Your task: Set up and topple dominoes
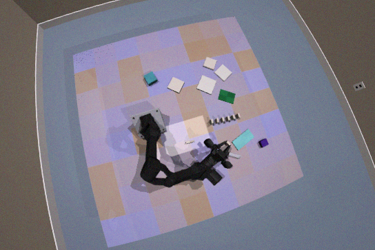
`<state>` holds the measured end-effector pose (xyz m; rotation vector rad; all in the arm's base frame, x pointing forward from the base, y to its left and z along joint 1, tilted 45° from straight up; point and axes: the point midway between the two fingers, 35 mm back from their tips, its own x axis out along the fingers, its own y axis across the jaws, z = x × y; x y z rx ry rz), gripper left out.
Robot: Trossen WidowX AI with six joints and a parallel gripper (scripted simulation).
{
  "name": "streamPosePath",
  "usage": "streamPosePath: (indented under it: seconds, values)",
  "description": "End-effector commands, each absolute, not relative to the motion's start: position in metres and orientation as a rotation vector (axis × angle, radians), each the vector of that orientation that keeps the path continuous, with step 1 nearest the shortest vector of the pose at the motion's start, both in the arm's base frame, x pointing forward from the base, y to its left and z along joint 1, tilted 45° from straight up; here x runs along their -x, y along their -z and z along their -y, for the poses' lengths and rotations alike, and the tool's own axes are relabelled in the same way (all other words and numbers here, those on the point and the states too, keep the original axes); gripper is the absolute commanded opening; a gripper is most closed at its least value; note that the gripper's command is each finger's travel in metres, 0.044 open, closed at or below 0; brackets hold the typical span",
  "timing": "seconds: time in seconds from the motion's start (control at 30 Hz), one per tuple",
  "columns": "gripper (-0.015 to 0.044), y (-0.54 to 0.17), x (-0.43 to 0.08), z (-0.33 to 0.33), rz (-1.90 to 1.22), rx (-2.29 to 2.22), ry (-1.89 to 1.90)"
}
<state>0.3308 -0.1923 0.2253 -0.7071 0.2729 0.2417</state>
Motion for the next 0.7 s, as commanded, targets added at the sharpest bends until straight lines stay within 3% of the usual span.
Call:
streamPosePath:
  seconds: [0.0, 0.67]
  values:
    - [0.0107, -0.2284, -0.3198, 0.1872, -0.188, 0.763, -0.263]
    - [0.0107, -0.2298, -0.3157, 0.1857, -0.158, 0.785, -0.27]
